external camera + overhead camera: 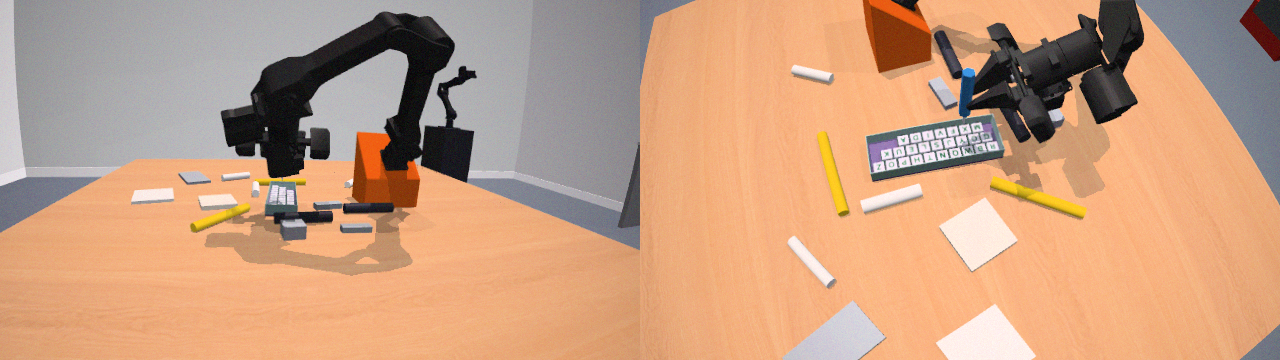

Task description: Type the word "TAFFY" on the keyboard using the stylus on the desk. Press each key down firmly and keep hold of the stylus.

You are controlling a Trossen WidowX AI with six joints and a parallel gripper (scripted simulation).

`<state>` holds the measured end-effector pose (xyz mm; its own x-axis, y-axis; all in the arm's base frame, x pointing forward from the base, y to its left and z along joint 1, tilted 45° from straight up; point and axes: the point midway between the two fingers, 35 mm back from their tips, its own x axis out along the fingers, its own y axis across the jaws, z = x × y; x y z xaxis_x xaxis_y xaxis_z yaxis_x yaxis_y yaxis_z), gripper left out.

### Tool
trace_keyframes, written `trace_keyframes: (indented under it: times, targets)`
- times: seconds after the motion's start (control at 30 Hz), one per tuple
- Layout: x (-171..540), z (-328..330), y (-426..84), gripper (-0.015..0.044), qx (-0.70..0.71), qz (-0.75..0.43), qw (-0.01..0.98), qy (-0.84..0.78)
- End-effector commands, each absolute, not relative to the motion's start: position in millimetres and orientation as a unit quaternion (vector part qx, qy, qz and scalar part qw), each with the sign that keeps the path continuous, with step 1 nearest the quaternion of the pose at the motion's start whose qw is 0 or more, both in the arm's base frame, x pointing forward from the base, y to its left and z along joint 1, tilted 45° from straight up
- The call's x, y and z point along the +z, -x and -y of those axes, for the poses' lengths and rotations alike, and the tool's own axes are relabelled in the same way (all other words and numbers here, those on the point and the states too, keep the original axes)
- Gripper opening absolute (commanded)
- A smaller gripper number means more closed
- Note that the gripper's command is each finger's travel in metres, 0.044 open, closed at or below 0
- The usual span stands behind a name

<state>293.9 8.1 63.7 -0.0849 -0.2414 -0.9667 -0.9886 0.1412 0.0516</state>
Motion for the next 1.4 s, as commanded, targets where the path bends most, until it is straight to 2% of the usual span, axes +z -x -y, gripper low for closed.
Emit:
trace_keyframes:
  times: [0.0, 0.5, 0.6, 0.63, 1.37]
  targets:
    - [60, -11, -294, 0.0, 0.416, -0.607, 0.447, 0.509]
    - [40, -32, -295, 0.0, 0.417, -0.606, 0.447, 0.509]
    - [38, -34, -295, 0.0079, 0.417, -0.606, 0.447, 0.508]
    - [38, -34, -295, 0.0081, 0.417, -0.606, 0.447, 0.508]
    - [32, -40, -296, 0.0081, 0.417, -0.606, 0.447, 0.508]
